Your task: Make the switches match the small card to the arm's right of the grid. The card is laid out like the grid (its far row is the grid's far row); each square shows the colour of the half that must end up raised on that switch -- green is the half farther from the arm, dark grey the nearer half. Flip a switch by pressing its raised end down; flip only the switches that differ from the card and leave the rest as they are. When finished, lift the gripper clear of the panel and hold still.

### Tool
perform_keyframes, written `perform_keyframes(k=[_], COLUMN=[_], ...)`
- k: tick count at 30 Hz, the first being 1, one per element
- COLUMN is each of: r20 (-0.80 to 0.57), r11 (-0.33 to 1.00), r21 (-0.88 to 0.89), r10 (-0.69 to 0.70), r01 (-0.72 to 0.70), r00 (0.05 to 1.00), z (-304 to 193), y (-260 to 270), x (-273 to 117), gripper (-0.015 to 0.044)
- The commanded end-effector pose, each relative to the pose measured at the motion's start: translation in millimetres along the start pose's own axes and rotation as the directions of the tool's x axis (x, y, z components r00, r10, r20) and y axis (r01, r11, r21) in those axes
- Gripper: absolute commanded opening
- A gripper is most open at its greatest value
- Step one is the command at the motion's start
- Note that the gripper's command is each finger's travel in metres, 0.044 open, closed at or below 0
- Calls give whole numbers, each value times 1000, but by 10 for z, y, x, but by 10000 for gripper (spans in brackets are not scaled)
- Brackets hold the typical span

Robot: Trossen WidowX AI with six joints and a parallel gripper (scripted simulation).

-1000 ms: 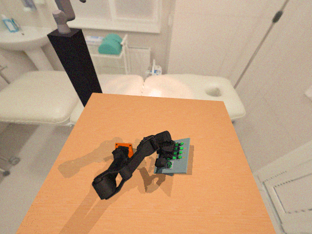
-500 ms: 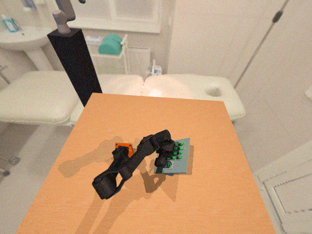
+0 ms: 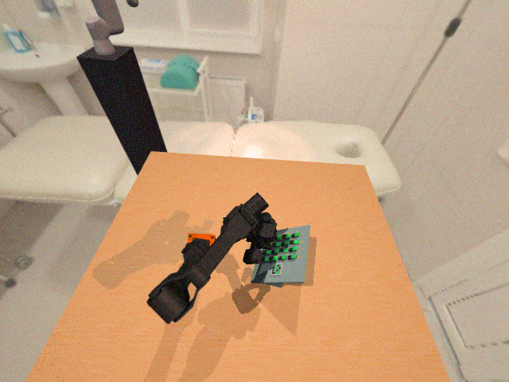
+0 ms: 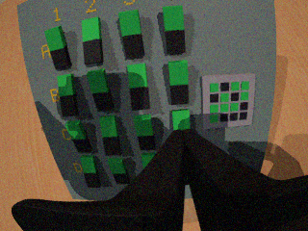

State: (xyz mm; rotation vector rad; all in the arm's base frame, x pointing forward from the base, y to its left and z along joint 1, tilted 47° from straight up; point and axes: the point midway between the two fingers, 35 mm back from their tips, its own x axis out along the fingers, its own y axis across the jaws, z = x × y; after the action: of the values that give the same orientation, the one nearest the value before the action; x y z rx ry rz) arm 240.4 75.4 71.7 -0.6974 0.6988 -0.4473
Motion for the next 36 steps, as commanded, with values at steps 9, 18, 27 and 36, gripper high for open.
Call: perform_keyframes(k=[9,18,27,36], r20=[6,11,32,33], r11=[1000,1000,1000,1000], r21=[-1,8,8,8], r10=[0,0,-7,-10], r01=[0,0,7,9], r00=[1000,1000,999,999], z=[-303,-386,-385,-383], y=[497,596,573,565], x=[-74,41,285,389], gripper=[0,0,0,0])
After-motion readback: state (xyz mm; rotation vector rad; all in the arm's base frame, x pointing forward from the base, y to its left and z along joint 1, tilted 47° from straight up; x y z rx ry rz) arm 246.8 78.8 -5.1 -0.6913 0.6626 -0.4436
